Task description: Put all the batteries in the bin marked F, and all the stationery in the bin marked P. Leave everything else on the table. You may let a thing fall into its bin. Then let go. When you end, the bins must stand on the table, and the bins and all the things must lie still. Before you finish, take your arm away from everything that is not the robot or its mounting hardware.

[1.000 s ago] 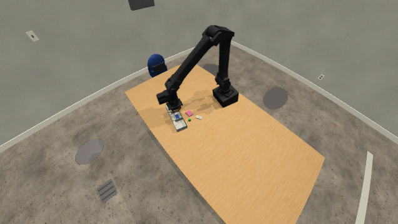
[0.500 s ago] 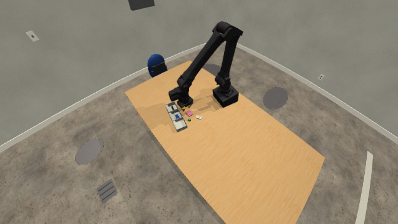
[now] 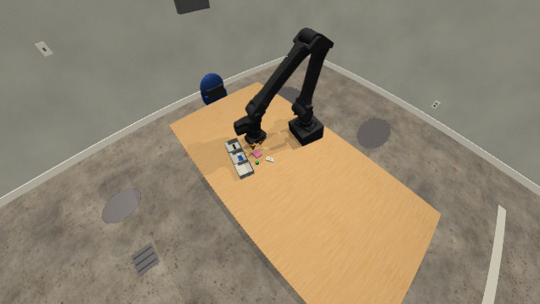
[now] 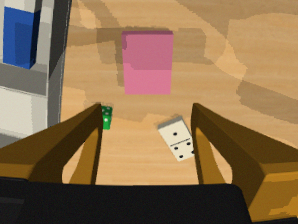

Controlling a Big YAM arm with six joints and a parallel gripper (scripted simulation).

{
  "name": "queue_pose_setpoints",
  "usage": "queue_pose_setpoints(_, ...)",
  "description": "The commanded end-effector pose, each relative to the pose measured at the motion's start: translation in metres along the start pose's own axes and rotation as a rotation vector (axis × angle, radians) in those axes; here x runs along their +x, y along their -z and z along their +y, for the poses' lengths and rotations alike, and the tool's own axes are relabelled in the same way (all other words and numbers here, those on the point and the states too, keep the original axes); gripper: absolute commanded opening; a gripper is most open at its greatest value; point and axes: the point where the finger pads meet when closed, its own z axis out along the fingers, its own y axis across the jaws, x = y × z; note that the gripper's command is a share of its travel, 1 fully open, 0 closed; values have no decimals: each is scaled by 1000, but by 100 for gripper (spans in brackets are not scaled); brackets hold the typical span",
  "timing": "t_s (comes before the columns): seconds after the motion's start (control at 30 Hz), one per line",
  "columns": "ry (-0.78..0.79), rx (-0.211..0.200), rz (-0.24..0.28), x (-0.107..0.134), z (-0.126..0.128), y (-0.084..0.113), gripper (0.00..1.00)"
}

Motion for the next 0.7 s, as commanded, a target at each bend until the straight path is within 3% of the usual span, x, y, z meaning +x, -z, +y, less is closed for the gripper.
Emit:
queue_pose_setpoints(0.0, 5, -30, -10, -3, 13, 8, 53)
queue_pose_setpoints(0.13, 5, -30, -10, -3, 12, 8, 53)
queue_pose_setpoints(0.17, 21, -11, -4, 1, 2, 1, 53)
queue_pose_setpoints(0.2, 5, -30, -10, -3, 12, 8, 53)
queue_pose_setpoints(0.33, 5, -30, -10, -3, 12, 8, 53)
queue_pose_setpoints(0.37, 23, -14, -5, 2, 3, 1, 53)
queue_pose_setpoints(0.4, 5, -30, -10, -3, 12, 8, 53)
queue_pose_setpoints(0.47, 22, -15, -5, 3, 3, 1, 53)
queue_pose_setpoints(0.57, 5, -30, -10, -3, 12, 8, 53)
queue_pose_setpoints(0.6, 20, -5, -3, 3, 2, -7, 53)
queue_pose_setpoints(0.67, 20, -4, -3, 3, 2, -11, 53)
